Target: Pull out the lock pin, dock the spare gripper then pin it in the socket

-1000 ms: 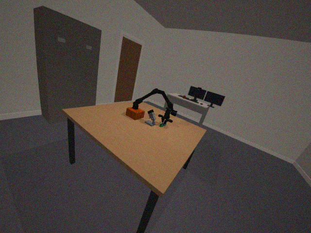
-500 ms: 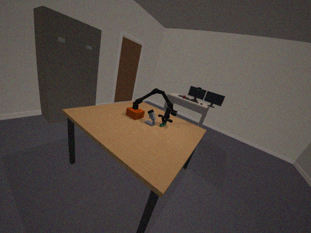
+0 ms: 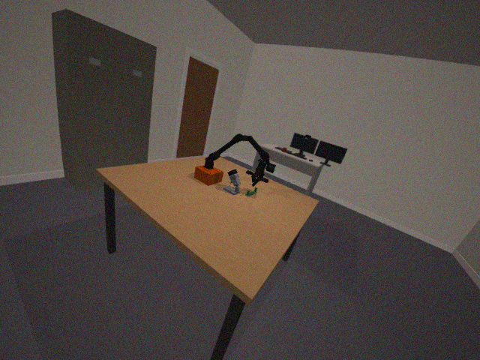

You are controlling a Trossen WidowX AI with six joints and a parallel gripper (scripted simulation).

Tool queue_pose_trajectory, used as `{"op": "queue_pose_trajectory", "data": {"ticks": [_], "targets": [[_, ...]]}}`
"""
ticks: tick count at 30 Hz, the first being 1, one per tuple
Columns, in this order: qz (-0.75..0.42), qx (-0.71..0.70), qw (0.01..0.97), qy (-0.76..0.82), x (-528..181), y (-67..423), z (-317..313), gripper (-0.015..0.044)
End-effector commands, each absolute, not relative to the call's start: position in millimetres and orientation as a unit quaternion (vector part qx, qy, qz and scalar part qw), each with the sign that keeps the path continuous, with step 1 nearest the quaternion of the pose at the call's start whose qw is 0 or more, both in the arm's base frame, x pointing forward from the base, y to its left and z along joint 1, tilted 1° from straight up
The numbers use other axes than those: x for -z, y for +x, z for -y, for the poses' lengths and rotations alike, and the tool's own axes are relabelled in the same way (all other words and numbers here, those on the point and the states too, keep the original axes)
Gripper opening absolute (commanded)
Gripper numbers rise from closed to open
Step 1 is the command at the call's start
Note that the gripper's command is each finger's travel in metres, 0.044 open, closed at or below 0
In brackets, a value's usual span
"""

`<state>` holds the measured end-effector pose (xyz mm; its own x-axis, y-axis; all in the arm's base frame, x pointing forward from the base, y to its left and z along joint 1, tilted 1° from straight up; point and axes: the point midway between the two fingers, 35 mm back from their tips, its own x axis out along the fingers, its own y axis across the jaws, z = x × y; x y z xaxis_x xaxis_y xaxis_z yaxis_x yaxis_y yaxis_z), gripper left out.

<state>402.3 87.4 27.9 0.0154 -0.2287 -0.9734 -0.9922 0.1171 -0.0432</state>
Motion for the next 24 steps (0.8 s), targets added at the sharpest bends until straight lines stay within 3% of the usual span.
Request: {"op": "queue_pose_trajectory", "data": {"ticks": [1, 24], "targets": [[-0.574, -0.399, 0.478, -0.532, -40.6, 401.9, -86.7, 0.0], [-0.575, -0.402, 0.477, -0.53, -41.5, 376.8, -92.3, 0.0]]}}
